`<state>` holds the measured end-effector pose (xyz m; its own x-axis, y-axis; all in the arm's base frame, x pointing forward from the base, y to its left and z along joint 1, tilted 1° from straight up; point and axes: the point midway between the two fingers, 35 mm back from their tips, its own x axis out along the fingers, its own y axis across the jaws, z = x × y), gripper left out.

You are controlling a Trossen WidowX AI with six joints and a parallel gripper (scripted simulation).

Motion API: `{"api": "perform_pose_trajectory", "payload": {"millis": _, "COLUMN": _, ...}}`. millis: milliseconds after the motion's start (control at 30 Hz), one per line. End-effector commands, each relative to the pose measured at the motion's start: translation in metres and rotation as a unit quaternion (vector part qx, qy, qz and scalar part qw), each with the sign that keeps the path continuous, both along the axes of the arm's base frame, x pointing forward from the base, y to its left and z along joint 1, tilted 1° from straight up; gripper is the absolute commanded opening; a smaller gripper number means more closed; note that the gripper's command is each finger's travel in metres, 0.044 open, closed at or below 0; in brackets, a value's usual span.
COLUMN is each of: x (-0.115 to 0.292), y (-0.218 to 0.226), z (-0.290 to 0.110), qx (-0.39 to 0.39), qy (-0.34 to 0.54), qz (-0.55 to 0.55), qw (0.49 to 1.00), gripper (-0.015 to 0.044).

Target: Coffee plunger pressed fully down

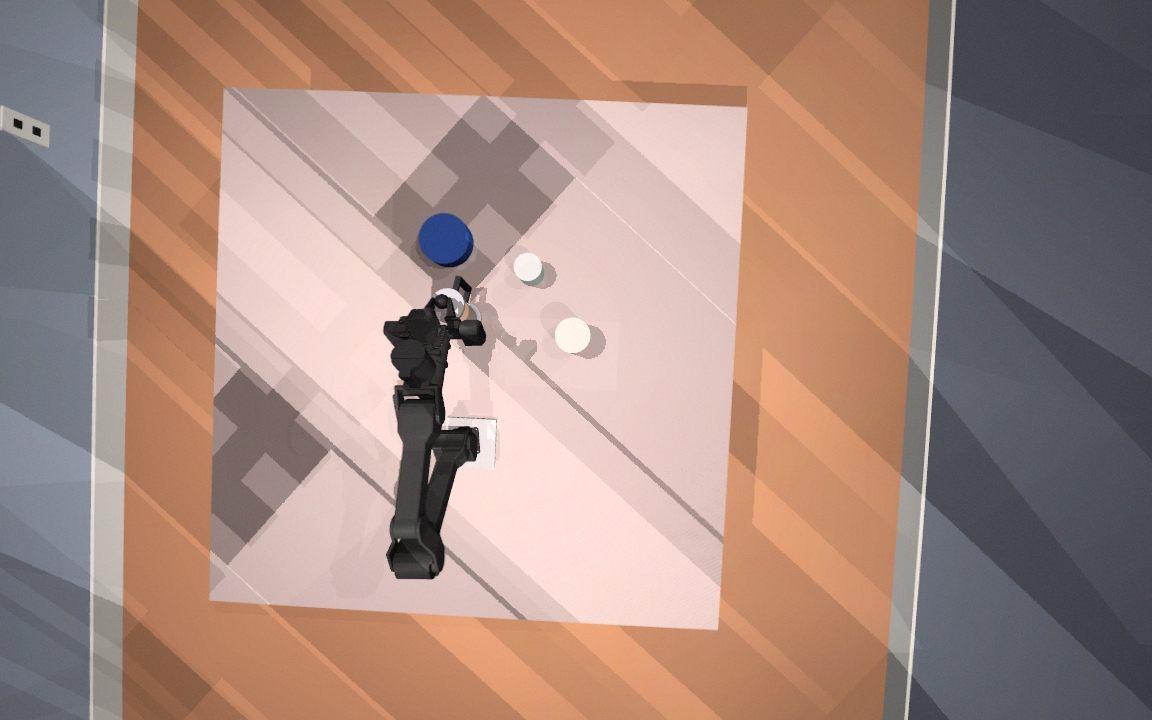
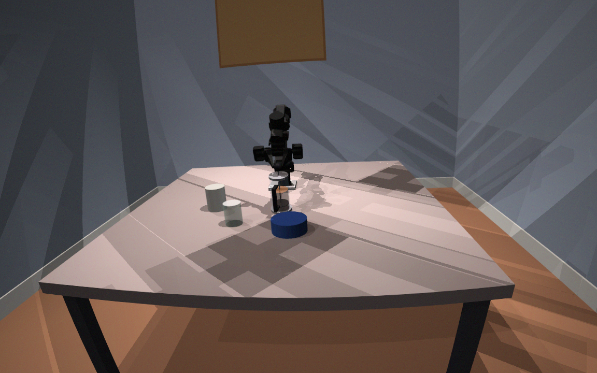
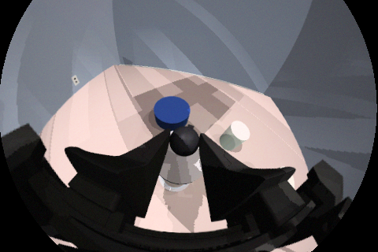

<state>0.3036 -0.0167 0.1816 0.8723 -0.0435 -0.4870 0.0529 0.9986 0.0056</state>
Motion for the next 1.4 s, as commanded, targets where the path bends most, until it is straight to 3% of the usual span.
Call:
{"api": "perform_pose_trajectory", "payload": {"millis": 0, "x": 0.0, "y": 0.0, "z": -0.003, "qx": -0.001, "qy": 0.008, "qz": 0.0, "qw": 1.0, "gripper": 0.0123}}
{"api": "perform_pose_trajectory", "payload": {"millis": 467, "x": 0.001, "y": 0.0, "z": 0.0, "qx": 0.0, "qy": 0.0, "qz": 0.0, "qw": 1.0, "gripper": 0.0123}}
{"api": "perform_pose_trajectory", "payload": {"millis": 867, "x": 0.001, "y": 0.0, "z": 0.0, "qx": 0.0, "qy": 0.0, "qz": 0.0, "qw": 1.0, "gripper": 0.0438}}
{"api": "perform_pose_trajectory", "payload": {"millis": 1033, "x": 0.0, "y": 0.0, "z": 0.006, "qx": 0.0, "qy": 0.0, "qz": 0.0, "qw": 1.0, "gripper": 0.044}}
{"api": "perform_pose_trajectory", "payload": {"millis": 1267, "x": -0.019, "y": 0.001, "z": 0.07, "qx": -0.001, "qy": 0.007, "qz": 0.001, "qw": 1.0, "gripper": 0.044}}
{"api": "perform_pose_trajectory", "payload": {"millis": 1367, "x": -0.025, "y": 0.002, "z": 0.079, "qx": -0.001, "qy": 0.009, "qz": 0.001, "qw": 1.0, "gripper": 0.044}}
